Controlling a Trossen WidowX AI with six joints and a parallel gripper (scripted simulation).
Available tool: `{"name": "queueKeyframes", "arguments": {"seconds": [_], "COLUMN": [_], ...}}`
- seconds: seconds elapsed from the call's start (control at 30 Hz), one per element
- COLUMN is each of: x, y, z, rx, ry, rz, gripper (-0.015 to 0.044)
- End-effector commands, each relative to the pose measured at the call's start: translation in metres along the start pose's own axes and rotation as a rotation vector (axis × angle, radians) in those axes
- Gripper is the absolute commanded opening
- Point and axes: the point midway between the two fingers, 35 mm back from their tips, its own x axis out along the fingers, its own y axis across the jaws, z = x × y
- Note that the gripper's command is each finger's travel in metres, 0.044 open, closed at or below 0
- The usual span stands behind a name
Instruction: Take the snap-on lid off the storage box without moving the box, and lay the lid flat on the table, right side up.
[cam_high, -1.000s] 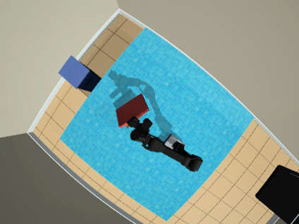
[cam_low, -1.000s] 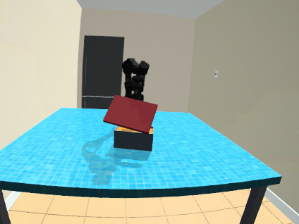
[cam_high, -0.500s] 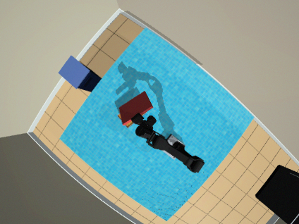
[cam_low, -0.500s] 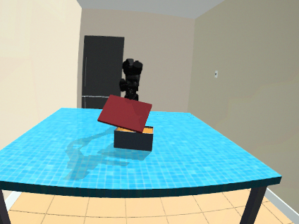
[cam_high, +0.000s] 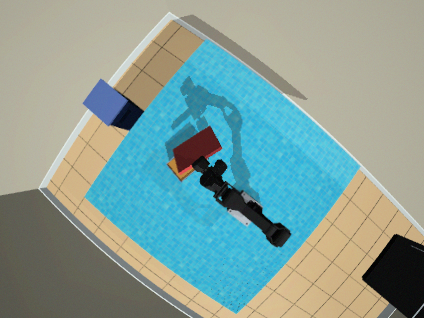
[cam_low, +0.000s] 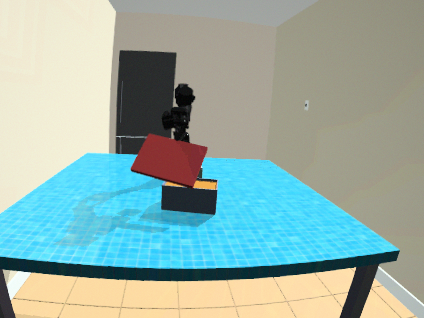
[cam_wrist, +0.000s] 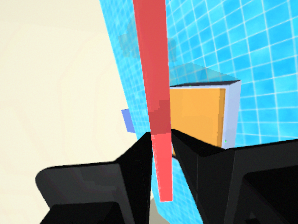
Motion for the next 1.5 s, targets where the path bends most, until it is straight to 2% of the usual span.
{"name": "queueKeyframes", "arguments": {"seconds": [0.0,1.47], "x": [-0.004,-0.009], "y": [0.004,0.0], "z": [0.007,0.095], "rx": [-0.003,-0.009], "ry": [0.004,-0.001], "rz": [0.02,0.02], "gripper": [0.0,0.0]}}
